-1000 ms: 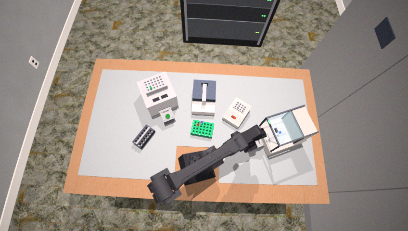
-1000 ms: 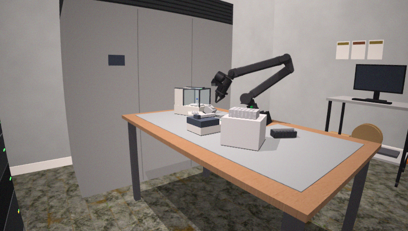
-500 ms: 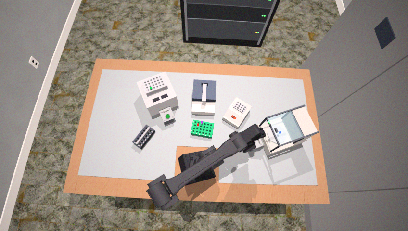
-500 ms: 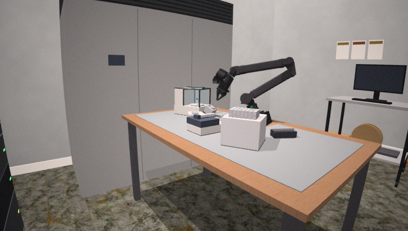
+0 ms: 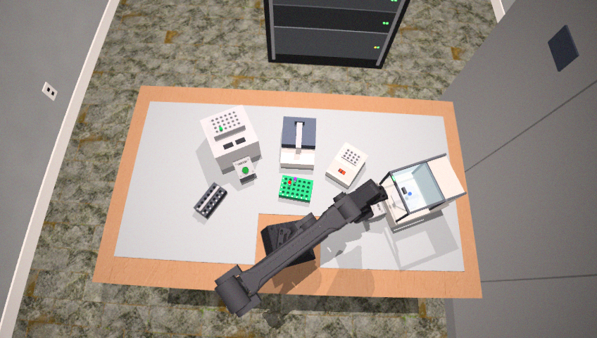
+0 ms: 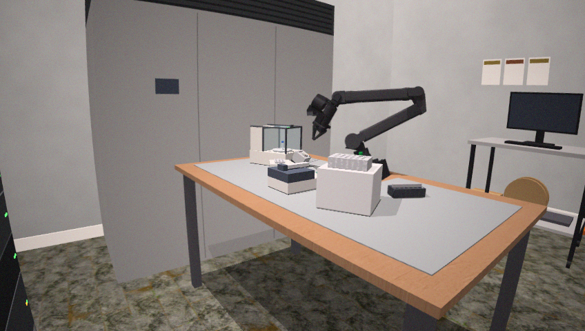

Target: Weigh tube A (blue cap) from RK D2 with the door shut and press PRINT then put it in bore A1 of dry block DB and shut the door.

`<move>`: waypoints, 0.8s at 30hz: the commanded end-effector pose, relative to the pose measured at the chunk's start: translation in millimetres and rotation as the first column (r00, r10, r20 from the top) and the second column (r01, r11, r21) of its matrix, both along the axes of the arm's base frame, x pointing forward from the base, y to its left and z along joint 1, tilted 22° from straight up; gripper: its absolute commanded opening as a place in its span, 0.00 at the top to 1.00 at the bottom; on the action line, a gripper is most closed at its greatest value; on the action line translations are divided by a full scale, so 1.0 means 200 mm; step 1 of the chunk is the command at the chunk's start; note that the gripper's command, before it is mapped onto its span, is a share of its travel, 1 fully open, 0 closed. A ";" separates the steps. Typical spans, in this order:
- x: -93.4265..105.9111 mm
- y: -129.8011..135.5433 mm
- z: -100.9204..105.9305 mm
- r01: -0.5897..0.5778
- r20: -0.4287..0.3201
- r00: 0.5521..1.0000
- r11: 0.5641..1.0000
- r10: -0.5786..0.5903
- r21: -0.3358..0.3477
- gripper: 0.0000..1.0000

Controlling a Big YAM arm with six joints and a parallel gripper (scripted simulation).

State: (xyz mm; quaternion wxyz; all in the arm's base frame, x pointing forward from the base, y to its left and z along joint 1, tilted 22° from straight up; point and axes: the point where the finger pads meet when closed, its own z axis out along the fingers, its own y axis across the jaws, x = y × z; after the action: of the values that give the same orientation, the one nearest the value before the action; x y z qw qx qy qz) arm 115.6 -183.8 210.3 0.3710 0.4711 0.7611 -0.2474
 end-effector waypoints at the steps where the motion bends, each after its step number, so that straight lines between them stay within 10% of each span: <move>1: 0.01 0.02 0.04 -0.001 0.015 1.000 1.000 0.001 0.005 1.00; 8: 0.01 0.01 0.09 0.001 0.028 1.000 1.000 -0.001 -0.016 1.00; 9: 0.01 0.02 0.17 -0.008 0.043 0.999 0.999 0.009 -0.031 0.70; 24: -0.01 0.06 0.27 -0.008 0.043 0.999 1.000 0.009 -0.028 0.70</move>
State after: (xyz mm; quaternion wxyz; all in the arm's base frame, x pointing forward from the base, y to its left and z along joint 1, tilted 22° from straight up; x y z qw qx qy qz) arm 112.9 -175.3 228.3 0.3687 0.4673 0.7652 -0.2453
